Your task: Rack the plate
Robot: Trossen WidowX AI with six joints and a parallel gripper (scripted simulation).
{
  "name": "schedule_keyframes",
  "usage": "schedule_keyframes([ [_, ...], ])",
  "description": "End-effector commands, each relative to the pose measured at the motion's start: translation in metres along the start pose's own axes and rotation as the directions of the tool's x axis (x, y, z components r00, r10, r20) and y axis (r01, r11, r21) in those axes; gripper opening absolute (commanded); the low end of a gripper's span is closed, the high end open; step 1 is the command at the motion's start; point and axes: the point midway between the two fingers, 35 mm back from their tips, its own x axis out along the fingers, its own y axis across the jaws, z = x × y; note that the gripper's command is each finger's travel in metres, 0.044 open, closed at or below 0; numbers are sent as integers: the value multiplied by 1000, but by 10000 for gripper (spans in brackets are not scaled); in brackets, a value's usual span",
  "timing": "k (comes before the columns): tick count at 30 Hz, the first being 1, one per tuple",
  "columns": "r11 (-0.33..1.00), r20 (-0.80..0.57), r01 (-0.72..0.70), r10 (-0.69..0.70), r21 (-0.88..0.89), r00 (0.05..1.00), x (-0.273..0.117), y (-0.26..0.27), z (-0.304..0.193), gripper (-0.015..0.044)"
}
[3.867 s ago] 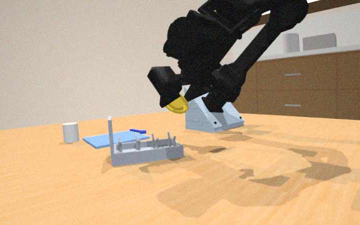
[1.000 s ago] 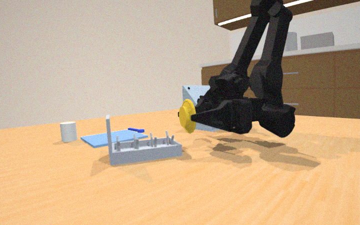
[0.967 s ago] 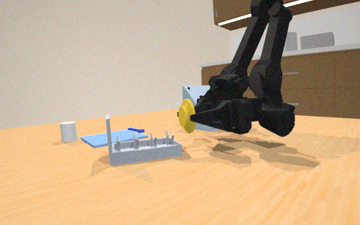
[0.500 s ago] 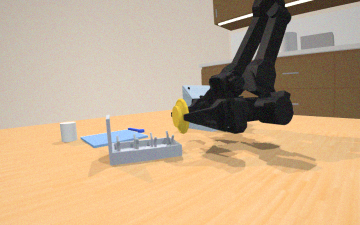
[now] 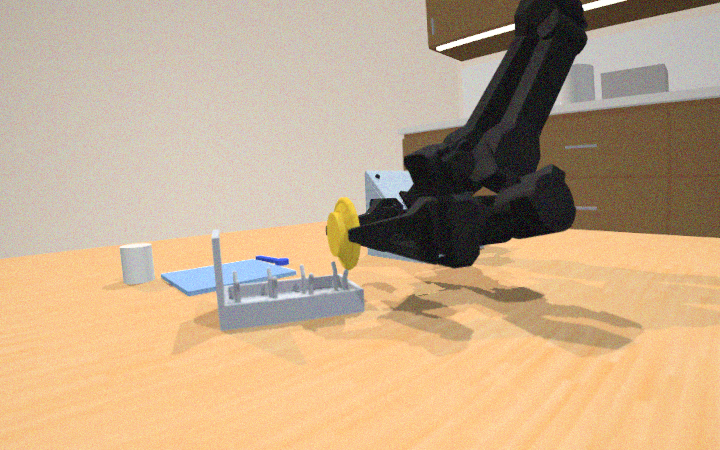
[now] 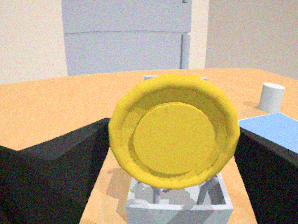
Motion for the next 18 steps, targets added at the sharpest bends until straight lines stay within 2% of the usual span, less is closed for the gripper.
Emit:
schedule_keyframes([
  [1, 1000, -2, 8, -8, -16, 1000, 3, -5, -1, 0],
  [18, 1000, 2, -5, 5, 10, 1000, 22, -9, -1, 0],
])
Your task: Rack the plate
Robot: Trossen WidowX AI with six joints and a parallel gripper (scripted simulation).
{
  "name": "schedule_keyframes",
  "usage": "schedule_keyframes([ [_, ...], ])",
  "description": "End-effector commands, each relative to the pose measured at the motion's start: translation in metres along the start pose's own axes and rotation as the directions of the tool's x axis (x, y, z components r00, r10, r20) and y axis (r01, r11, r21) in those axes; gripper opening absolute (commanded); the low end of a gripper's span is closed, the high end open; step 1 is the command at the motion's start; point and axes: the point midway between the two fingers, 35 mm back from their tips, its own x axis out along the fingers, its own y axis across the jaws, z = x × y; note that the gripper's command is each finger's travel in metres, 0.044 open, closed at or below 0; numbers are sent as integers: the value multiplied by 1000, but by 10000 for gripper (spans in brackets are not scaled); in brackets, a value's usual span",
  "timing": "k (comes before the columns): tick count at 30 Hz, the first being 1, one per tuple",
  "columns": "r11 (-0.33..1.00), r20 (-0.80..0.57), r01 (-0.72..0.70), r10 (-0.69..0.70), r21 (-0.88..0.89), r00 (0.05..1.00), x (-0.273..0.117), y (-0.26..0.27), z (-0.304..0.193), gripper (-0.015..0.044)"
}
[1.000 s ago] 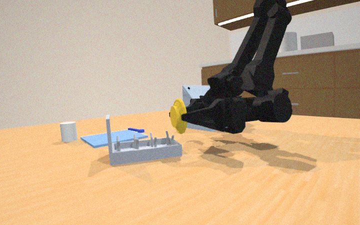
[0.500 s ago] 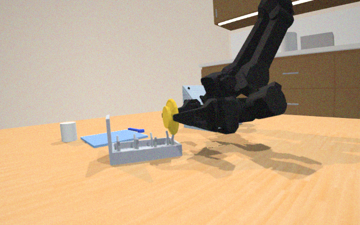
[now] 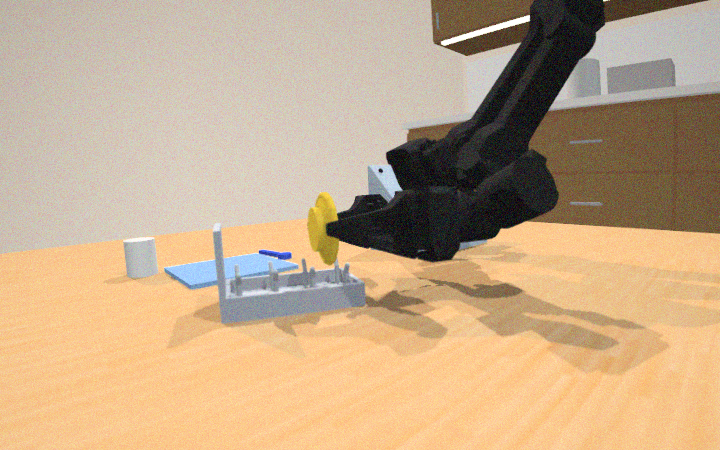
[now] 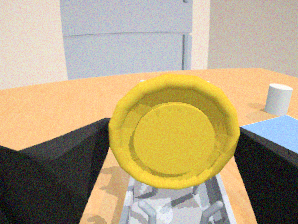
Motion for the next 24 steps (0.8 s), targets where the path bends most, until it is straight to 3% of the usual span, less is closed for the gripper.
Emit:
schedule_keyframes([
  [1, 1000, -3, 6, -6, -14, 1000, 2, -5, -1, 0],
  [21, 1000, -10, 3, -3, -11, 1000, 1, -8, -16, 0],
  [24, 1000, -7, 4, -4, -10, 1000, 1, -8, -17, 79],
])
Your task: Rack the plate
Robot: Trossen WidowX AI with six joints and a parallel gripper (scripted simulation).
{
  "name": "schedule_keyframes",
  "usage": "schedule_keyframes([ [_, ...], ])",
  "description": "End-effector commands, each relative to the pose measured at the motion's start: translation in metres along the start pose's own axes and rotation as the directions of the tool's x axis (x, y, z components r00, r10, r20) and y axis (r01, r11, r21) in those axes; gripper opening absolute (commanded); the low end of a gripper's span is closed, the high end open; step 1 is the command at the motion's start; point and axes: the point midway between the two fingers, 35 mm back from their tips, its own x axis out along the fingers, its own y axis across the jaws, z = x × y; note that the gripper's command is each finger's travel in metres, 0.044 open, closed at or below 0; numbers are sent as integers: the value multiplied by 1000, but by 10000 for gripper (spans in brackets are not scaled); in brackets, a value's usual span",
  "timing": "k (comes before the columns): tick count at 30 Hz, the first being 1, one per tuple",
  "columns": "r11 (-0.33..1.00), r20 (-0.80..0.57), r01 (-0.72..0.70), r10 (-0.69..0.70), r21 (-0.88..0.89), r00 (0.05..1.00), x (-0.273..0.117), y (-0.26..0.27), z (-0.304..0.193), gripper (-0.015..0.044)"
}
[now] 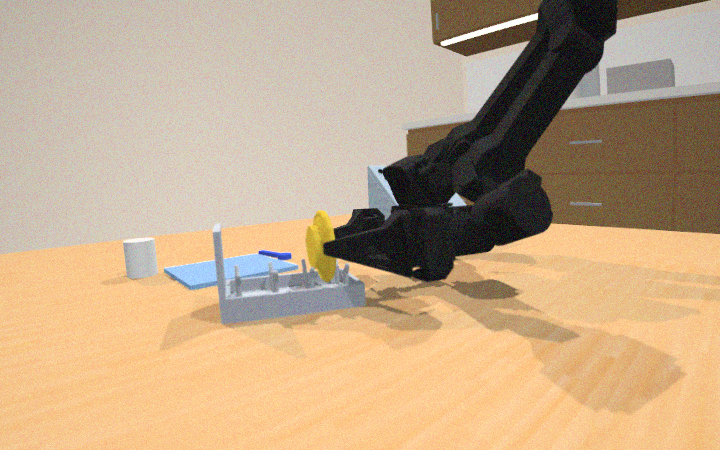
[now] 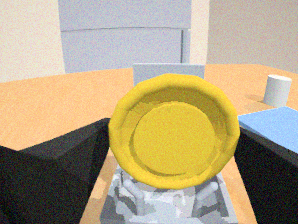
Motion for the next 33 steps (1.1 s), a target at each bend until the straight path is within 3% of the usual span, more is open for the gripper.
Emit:
schedule_keyframes([
  [1, 1000, 0, 0, 0, -1, 1000, 0, 0, 0, 105],
  [12, 1000, 0, 0, 0, -1, 1000, 0, 0, 0, 394],
  [20, 1000, -1, 3, -3, -2, 1000, 1, 1, 4, 400],
  [33, 999, 1, 21, -21, -46, 1000, 12, 13, 98, 400],
])
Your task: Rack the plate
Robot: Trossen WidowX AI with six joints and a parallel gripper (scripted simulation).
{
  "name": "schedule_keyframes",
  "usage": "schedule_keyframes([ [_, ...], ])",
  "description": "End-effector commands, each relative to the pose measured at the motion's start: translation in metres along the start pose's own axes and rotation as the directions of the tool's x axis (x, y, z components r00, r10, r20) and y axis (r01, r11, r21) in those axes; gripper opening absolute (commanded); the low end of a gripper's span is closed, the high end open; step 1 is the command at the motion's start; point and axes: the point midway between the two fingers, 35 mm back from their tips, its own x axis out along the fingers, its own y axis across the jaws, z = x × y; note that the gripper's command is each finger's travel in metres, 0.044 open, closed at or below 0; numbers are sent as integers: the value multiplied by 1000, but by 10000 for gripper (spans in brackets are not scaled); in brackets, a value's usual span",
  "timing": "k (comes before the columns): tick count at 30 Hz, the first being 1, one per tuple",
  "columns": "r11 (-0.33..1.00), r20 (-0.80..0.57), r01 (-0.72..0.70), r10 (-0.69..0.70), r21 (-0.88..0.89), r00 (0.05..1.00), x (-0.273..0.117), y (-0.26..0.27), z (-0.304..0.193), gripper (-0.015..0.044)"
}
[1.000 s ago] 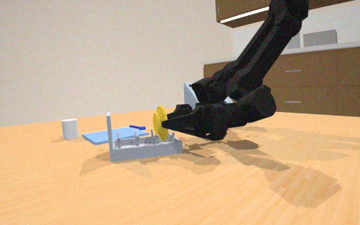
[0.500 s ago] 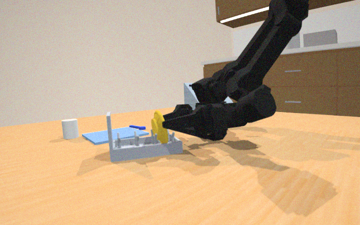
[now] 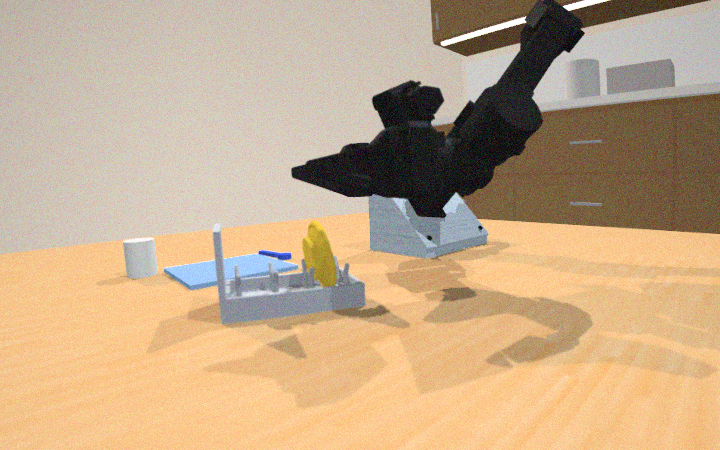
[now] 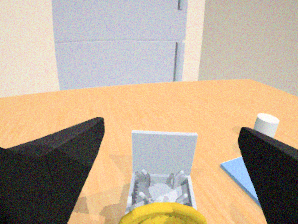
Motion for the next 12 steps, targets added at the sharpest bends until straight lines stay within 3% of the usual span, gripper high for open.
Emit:
schedule_keyframes([
  [1, 1000, 12, -14, 14, -12, 1000, -2, 2, 32, 400],
  [8, 1000, 16, -15, 15, -26, 1000, -2, -2, 43, 400],
  [12, 992, -19, 37, -39, -121, 999, 6, -7, 43, 400],
])
